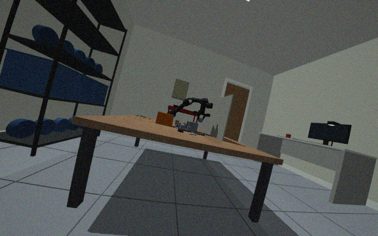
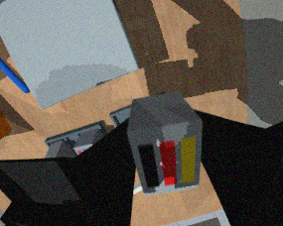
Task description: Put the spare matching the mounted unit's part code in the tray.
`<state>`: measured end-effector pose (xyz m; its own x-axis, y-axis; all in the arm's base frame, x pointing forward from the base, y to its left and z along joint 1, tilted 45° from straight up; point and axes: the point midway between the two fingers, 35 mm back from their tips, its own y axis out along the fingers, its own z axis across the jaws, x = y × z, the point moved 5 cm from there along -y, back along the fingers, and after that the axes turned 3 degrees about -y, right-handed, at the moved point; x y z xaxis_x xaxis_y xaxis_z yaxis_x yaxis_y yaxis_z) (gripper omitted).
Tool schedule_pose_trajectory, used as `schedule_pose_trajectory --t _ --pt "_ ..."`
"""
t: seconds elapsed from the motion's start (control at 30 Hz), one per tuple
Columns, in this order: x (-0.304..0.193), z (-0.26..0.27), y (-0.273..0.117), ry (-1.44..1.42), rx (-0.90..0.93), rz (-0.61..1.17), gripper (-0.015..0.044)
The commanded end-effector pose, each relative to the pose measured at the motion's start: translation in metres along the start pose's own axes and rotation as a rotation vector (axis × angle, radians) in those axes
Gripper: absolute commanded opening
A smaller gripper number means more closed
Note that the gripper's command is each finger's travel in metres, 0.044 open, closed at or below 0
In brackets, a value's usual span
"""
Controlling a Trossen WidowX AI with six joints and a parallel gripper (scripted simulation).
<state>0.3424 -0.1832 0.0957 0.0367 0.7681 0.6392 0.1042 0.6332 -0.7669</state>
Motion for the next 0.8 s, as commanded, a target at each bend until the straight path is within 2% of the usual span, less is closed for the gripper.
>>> schedule_pose_trajectory --t 0.0,0.53,0.77 --pt "-0.021 -0.001 0.005 -0.020 0.007 -0.005 0.0000" --pt "-0.102 0.011 0.033 -0.106 0.024 -0.066 0.0000" --pt "-0.097 0.013 0.034 -0.109 0.025 -0.069 0.0000"
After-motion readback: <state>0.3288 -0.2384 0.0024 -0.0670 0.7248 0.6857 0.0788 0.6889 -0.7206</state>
